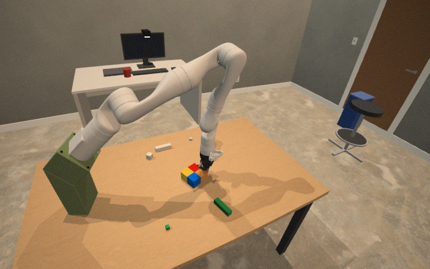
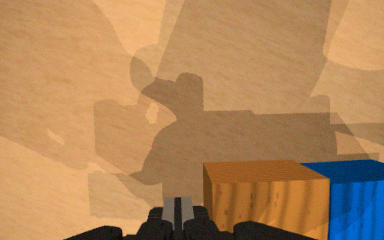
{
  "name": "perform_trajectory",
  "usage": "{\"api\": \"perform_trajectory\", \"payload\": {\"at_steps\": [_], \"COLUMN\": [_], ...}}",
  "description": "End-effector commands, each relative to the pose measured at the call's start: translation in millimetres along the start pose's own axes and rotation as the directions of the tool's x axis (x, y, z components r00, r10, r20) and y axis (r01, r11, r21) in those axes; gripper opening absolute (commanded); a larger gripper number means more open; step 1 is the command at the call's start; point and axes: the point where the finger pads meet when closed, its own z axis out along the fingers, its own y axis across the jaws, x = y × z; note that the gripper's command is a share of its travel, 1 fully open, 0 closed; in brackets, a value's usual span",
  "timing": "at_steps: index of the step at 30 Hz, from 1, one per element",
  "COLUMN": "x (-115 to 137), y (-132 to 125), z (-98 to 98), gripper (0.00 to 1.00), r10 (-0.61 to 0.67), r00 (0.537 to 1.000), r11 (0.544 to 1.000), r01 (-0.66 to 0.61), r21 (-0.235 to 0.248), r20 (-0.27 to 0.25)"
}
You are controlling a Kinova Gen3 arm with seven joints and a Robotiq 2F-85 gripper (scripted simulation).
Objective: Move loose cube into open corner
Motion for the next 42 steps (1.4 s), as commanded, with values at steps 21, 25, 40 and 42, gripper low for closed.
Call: {"api": "perform_trajectory", "payload": {"at_steps": [21, 25, 40, 42], "x": [0.1, 0.1, 0.1, 0.1], "y": [-9.4, -10.2, -10.2, -10.2], "z": [-0.4, -0.4, -10.2, -14.2], "gripper": [0.1, 0.1, 0.1, 0.1], "r10": [0.0, 0.0, 0.0, 0.0], "r00": [1.0, 1.0, 1.0, 1.0], "r11": [1.0, 1.0, 1.0, 1.0], "r01": [0.0, 0.0, 0.0, 0.0], "r21": [0.001, 0.001, 0.001, 0.001], "r20": [0.0, 0.0, 0.0, 0.0]}}
